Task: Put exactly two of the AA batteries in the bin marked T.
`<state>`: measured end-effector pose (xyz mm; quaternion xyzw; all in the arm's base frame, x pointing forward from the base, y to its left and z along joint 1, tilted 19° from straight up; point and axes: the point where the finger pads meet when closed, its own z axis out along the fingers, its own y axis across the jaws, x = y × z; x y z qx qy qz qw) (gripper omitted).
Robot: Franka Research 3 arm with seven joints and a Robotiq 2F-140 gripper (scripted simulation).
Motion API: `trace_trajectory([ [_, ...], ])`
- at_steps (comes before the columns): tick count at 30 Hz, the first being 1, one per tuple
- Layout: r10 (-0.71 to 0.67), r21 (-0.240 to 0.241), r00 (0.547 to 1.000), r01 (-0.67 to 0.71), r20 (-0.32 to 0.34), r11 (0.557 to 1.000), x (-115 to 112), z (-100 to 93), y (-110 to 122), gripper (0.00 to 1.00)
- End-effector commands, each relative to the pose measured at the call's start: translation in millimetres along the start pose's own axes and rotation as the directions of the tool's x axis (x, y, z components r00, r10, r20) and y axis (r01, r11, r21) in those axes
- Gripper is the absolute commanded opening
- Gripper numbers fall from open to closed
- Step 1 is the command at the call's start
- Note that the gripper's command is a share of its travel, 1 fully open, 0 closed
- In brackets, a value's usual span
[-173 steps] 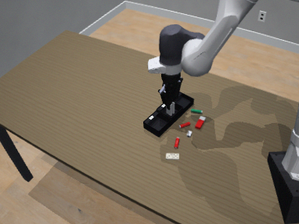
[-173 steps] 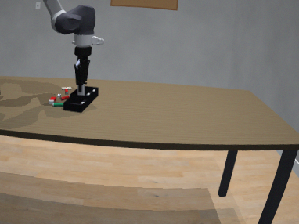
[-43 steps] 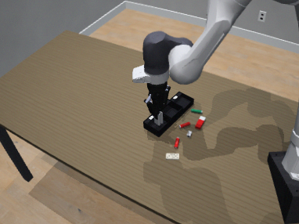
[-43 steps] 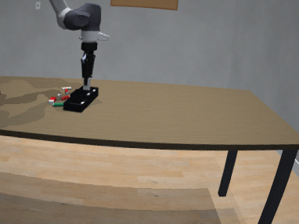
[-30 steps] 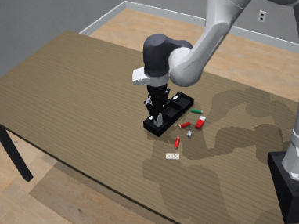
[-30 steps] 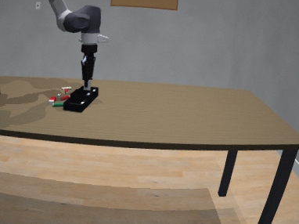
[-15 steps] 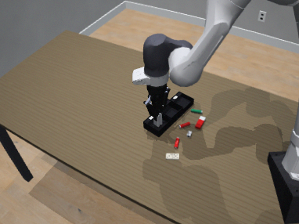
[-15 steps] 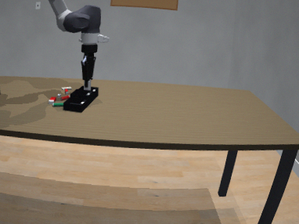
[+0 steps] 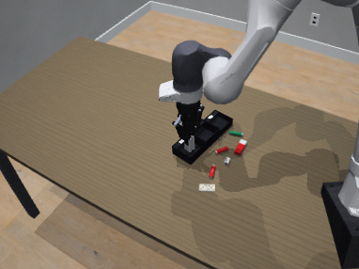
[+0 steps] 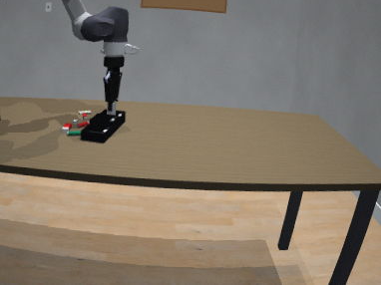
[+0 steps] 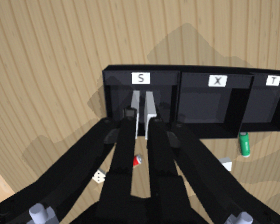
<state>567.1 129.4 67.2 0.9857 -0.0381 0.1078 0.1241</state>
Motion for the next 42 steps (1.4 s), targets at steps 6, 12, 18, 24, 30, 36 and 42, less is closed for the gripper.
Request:
trace_trajectory([
  [6,0.003,0.001,1.000,-0.003,-0.003,1.000,1.3,0.4,-0.2,0.05],
  [12,0.003,0.001,1.000,-0.003,-0.003,1.000,1.3,0.4,-0.2,0.05],
  [18,0.003,0.001,1.000,-0.003,-0.003,1.000,1.3,-3.6,-0.2,0.05],
  [24,0.003,0.001,1.000,-0.003,-0.003,1.000,1.3,-8.9,-0.2,0.05],
  [30,0.003,0.001,1.000,-0.003,-0.003,1.000,1.2,-16.9,-0.2,0.05],
  [36,0.003,0.001,1.000,-0.003,-0.003,1.000,1.2,-24.9,-0.2,0.05],
  [42,0.003,0.001,1.000,-0.003,-0.003,1.000,1.2,-35.6,-0.2,0.05],
])
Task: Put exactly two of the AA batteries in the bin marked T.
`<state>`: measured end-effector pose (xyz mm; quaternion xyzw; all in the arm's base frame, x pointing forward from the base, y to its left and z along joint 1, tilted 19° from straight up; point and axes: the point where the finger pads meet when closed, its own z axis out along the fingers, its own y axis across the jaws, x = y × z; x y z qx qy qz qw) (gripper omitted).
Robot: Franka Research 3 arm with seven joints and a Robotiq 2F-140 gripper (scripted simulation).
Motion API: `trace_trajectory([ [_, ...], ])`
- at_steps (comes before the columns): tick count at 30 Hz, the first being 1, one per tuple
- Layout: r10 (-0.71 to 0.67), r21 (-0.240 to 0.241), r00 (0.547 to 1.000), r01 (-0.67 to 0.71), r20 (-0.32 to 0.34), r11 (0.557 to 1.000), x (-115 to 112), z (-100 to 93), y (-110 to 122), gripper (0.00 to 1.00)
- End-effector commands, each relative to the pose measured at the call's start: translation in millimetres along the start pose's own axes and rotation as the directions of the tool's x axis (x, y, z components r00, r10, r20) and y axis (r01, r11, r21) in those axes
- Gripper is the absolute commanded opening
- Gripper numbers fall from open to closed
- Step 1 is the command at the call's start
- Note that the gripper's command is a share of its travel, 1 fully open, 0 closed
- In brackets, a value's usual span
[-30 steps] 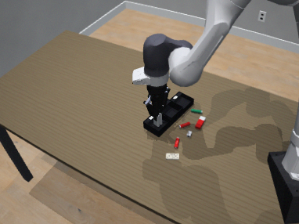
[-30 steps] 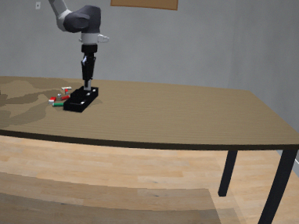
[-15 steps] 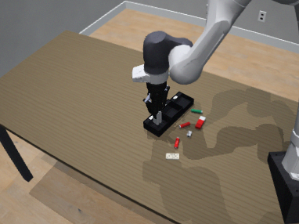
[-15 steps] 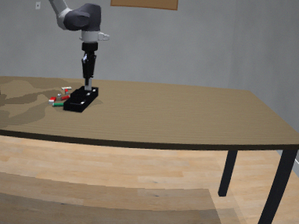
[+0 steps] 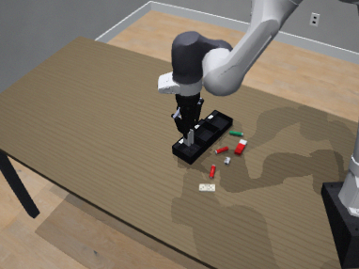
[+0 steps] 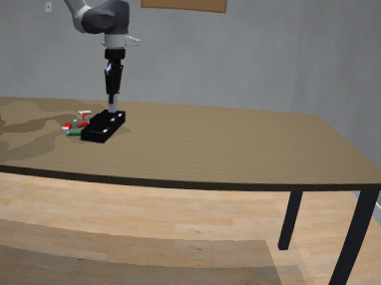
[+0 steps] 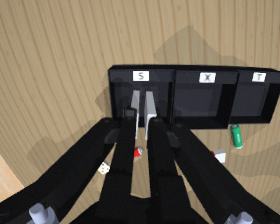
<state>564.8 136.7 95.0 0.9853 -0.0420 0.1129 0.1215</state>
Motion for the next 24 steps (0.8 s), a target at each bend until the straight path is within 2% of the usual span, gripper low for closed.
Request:
trace_trajectory([
  [1,-0.007,-0.004,1.000,0.007,0.006,1.000,-2.4,-11.0,0.0,0.05],
  [6,-0.007,-0.004,1.000,0.007,0.006,1.000,-2.3,-30.4,-0.1,0.05],
  [19,-0.007,-0.004,1.000,0.007,0.006,1.000,-2.3,-30.4,-0.1,0.05],
  [24,-0.007,-0.004,1.000,0.007,0.006,1.000,-2.0,-72.0,-0.2,0.05],
])
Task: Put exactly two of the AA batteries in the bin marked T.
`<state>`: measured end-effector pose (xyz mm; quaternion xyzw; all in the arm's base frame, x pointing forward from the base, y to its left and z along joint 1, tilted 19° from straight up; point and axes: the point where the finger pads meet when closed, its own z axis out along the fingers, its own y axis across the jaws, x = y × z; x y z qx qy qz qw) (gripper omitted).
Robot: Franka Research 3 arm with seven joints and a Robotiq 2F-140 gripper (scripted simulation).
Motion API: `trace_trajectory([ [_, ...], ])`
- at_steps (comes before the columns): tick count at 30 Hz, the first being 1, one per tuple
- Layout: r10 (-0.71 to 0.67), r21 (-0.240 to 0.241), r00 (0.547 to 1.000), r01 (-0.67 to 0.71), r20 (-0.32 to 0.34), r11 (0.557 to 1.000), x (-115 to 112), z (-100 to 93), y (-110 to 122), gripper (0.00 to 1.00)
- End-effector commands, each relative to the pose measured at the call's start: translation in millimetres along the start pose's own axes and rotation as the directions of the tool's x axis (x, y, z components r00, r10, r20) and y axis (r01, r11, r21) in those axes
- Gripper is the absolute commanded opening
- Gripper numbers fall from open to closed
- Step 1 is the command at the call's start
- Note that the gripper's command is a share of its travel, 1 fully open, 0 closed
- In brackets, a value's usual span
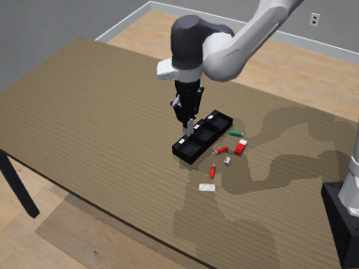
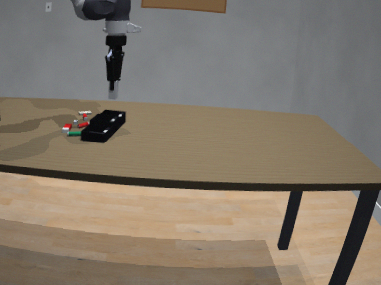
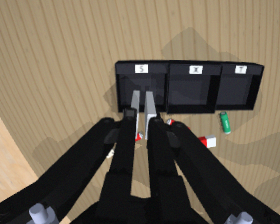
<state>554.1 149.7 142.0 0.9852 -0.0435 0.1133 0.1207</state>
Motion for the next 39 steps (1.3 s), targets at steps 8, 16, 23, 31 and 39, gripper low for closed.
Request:
trace_trajectory([
  [8,-0.010,-0.005,1.000,0.010,0.006,1.000,-1.5,-72.1,0.1,0.05],
  [16,-0.010,-0.005,1.000,0.010,0.006,1.000,-1.4,-91.2,0.0,0.05],
  [23,-0.010,-0.005,1.000,0.010,0.006,1.000,-1.4,-91.2,0.0,0.05],
  [31,-0.010,-0.005,1.000,0.010,0.006,1.000,-1.4,-91.2,0.0,0.05],
  [39,-0.257,-0.013,0.966,0.258,0.019,0.966,-35.9,-45.0,33.4,0.17],
])
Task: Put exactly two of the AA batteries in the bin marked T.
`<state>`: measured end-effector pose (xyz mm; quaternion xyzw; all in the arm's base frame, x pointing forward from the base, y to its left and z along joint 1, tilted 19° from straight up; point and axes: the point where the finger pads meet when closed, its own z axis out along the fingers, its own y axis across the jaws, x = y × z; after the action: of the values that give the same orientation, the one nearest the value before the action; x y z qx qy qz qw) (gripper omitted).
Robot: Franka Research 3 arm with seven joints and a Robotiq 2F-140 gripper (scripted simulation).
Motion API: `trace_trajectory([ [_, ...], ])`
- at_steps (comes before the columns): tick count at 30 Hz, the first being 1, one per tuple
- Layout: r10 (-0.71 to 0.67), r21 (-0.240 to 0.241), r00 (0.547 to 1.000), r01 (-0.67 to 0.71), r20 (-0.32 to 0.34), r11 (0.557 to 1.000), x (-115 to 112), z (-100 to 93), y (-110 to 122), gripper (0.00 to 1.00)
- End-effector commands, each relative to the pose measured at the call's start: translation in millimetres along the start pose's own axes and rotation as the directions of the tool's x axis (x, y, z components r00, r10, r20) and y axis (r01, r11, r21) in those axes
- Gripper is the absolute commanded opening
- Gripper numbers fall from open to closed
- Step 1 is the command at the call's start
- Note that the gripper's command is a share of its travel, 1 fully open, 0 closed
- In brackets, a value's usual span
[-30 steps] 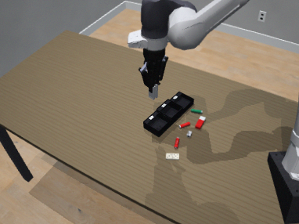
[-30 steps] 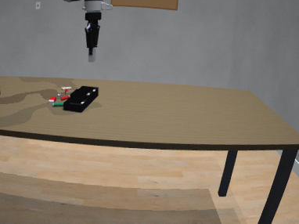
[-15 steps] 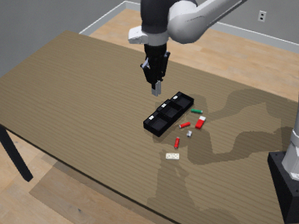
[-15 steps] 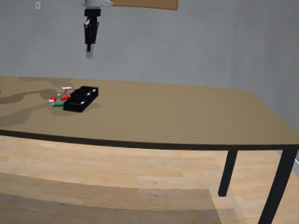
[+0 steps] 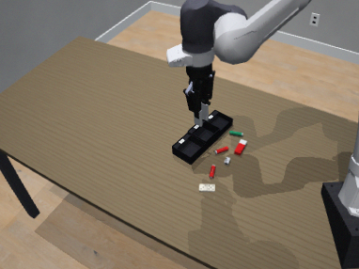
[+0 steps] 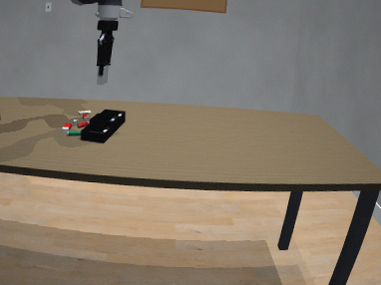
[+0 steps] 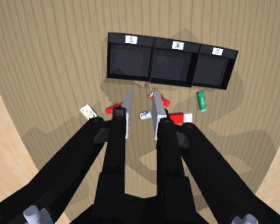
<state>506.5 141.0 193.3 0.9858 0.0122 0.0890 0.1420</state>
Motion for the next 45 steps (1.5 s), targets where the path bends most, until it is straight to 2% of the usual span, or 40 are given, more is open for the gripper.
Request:
trace_trajectory([
  [1,-0.155,0.008,0.988,0.156,-0.015,0.988,-7.4,17.9,10.7,0.17],
  [3,-0.155,0.008,0.988,0.156,-0.015,0.988,-7.4,17.9,10.7,0.17],
  [13,-0.342,-0.021,0.939,0.343,0.026,0.939,-53.3,78.3,45.2,0.17],
  [18,-0.419,-0.030,0.907,0.420,0.043,0.907,-52.9,78.6,45.1,0.17],
  [20,-0.419,-0.030,0.907,0.420,0.043,0.907,-52.9,78.6,45.1,0.17],
  [21,-0.459,-0.032,0.888,0.460,0.036,0.888,-52.6,78.6,44.9,0.17],
  [35,-0.648,-0.034,0.762,0.647,0.008,0.761,-50.6,78.5,43.7,0.17],
  [37,-0.648,-0.034,0.762,0.647,0.008,0.761,-50.6,78.5,43.7,0.17],
  [38,-0.678,-0.033,0.735,0.678,0.003,0.734,-50.6,78.5,43.6,0.17],
  [45,-0.749,-0.029,0.662,0.749,-0.009,0.662,-50.7,78.5,43.4,0.17],
])
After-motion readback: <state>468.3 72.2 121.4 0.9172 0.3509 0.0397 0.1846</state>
